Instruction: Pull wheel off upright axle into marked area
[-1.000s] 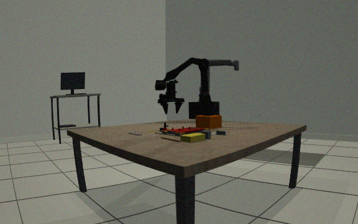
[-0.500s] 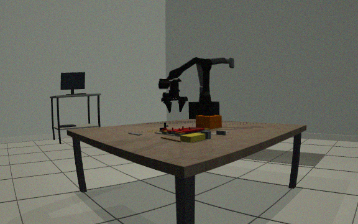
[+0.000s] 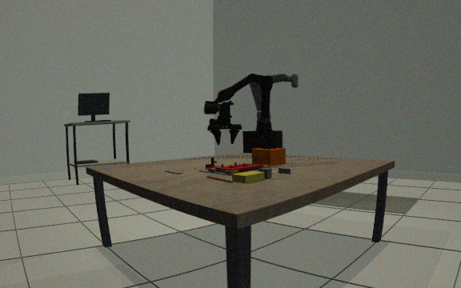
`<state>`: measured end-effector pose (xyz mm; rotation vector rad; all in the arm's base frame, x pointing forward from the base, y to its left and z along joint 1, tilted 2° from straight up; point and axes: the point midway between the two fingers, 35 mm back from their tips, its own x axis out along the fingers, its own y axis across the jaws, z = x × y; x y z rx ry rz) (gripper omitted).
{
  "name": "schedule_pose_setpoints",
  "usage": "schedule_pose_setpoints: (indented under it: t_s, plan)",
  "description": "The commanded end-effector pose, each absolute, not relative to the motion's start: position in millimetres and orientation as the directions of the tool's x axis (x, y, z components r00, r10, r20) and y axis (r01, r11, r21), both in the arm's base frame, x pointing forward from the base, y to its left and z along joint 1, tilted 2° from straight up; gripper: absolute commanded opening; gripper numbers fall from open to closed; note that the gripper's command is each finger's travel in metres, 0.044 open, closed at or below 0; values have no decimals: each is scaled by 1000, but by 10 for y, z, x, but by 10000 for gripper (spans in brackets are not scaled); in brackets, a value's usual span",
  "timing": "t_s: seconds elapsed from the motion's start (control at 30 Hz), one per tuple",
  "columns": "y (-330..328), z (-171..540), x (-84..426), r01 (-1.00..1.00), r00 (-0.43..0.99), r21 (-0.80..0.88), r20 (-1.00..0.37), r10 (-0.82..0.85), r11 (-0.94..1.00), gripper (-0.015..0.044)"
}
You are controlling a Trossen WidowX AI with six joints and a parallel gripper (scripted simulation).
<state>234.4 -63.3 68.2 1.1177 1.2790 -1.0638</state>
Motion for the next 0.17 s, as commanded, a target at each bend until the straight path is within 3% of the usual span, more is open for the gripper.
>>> schedule_pose_setpoints:
  t_s: [0.0, 0.13]
  plan:
    - [-630, 688, 2341, 986, 23, 27, -999, 25, 162, 440]
    - [-630, 688, 2341, 986, 23, 27, -999, 25, 162, 440]
